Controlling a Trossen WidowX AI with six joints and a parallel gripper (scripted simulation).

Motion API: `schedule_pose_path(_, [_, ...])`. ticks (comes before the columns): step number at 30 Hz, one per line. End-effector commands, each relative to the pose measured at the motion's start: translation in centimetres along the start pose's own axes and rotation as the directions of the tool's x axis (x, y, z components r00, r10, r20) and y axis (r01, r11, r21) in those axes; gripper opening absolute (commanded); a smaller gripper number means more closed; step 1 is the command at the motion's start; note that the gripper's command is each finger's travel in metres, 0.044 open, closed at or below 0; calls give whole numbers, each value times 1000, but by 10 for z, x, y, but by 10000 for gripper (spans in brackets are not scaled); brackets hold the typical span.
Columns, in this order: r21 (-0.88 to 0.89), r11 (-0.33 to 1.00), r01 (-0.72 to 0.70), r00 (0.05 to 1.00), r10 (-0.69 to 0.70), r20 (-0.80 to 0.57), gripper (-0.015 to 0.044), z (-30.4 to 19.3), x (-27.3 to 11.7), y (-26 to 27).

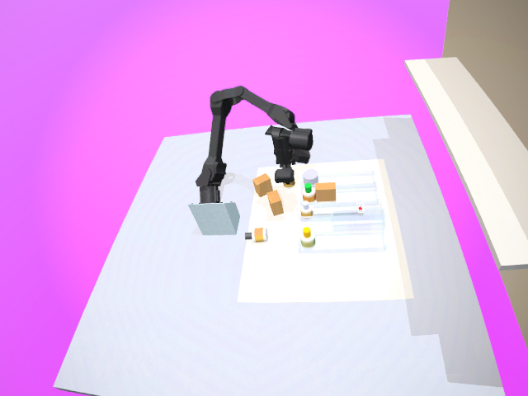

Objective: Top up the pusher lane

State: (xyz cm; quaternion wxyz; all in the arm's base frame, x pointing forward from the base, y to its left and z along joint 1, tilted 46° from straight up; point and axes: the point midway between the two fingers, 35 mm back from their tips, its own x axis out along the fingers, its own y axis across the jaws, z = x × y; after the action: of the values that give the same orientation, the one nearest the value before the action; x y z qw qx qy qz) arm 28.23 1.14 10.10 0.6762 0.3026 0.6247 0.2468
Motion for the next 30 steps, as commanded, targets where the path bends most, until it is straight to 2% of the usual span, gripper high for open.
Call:
schedule_pose_path(1, [7,1000,4,1000,-4,-4,0,4,12,-22])
schedule_pose_path(10, [17,1000,4,1000,-4,-3,0,7,42,-68])
schedule_pose_path(22, [17,1000,3,1000,-3,-3,0,8,66,-68])
schedule_pose_path(30, [17,1000,3,1000,-3,-3,0,9,67,-68])
